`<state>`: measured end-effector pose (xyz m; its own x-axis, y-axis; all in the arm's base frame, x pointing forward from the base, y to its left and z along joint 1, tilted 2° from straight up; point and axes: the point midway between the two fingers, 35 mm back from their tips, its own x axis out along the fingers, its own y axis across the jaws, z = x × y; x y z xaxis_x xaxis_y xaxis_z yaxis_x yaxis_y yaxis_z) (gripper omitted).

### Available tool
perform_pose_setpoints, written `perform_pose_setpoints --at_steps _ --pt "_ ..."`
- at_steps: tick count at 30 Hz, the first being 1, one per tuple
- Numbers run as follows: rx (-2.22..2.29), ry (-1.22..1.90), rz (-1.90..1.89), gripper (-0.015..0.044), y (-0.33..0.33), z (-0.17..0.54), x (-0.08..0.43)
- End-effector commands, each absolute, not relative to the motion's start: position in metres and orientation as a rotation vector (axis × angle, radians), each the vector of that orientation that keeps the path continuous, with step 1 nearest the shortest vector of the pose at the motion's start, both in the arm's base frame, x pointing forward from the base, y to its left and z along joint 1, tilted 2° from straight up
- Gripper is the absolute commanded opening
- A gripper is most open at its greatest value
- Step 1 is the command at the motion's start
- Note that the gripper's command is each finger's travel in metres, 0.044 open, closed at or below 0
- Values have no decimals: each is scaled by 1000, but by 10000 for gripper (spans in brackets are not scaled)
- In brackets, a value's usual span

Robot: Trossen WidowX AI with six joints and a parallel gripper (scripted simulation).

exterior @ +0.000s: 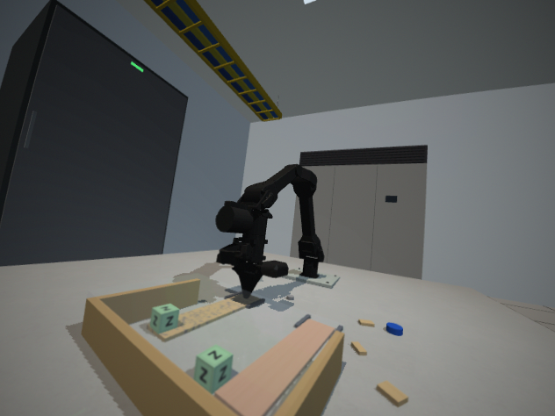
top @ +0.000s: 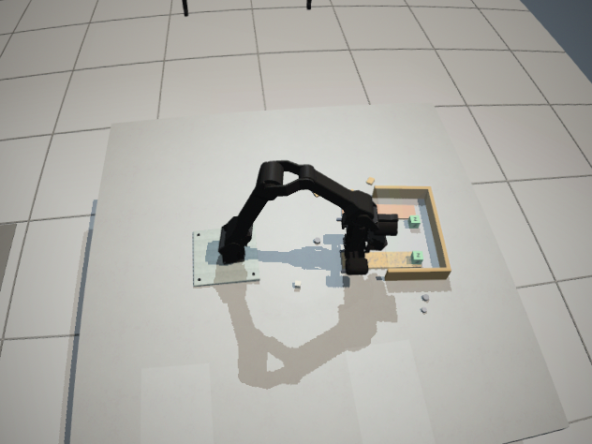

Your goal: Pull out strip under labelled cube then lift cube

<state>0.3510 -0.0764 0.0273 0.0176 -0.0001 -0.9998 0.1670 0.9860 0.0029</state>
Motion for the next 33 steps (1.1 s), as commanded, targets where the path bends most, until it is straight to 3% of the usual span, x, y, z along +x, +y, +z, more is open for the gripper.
perform_pose_setpoints --at_steps 1,33 --pt "126 1566 -129 0 -75 23 340" --pt "127 1570 -129 0 -67 21 292"
